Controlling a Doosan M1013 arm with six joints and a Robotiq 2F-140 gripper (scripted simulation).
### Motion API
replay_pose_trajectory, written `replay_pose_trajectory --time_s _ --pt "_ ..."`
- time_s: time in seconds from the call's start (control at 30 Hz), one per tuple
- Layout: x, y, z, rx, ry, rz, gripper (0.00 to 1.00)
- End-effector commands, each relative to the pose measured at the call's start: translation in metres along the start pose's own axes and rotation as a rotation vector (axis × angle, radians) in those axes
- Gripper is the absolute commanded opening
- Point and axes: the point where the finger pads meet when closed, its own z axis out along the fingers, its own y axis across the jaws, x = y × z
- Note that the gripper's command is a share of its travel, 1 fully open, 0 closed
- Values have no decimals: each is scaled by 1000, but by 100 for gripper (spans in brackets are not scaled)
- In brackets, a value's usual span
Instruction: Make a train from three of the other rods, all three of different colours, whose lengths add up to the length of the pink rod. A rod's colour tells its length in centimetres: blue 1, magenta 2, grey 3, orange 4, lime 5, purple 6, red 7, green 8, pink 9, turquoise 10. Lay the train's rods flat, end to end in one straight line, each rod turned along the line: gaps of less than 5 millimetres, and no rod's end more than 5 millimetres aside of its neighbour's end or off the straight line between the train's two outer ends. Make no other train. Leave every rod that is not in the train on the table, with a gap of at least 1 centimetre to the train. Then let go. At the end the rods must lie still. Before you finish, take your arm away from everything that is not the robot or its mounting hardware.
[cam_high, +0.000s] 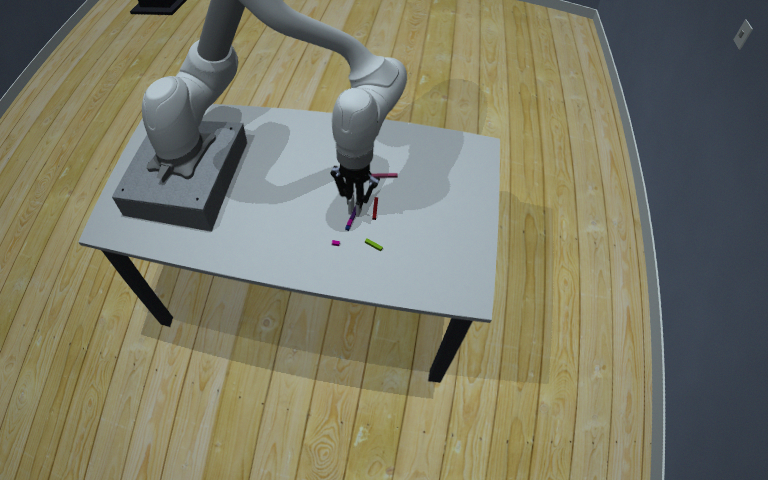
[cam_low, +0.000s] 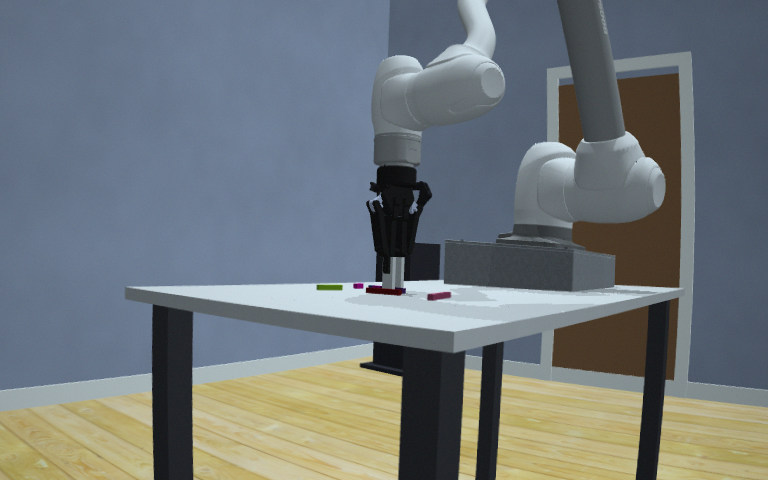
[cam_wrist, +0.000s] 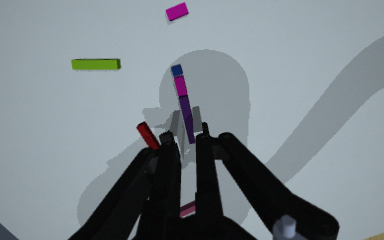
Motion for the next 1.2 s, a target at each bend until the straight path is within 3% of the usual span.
replay_pose_trajectory --time_s 0.0,0.63,0.87,1.17 --pt "0 0 0 0 0 0 12" --pt "0 0 -5 0 0 0 15" --pt "0 0 -22 0 0 0 15" --pt "0 0 -70 0 0 0 15"
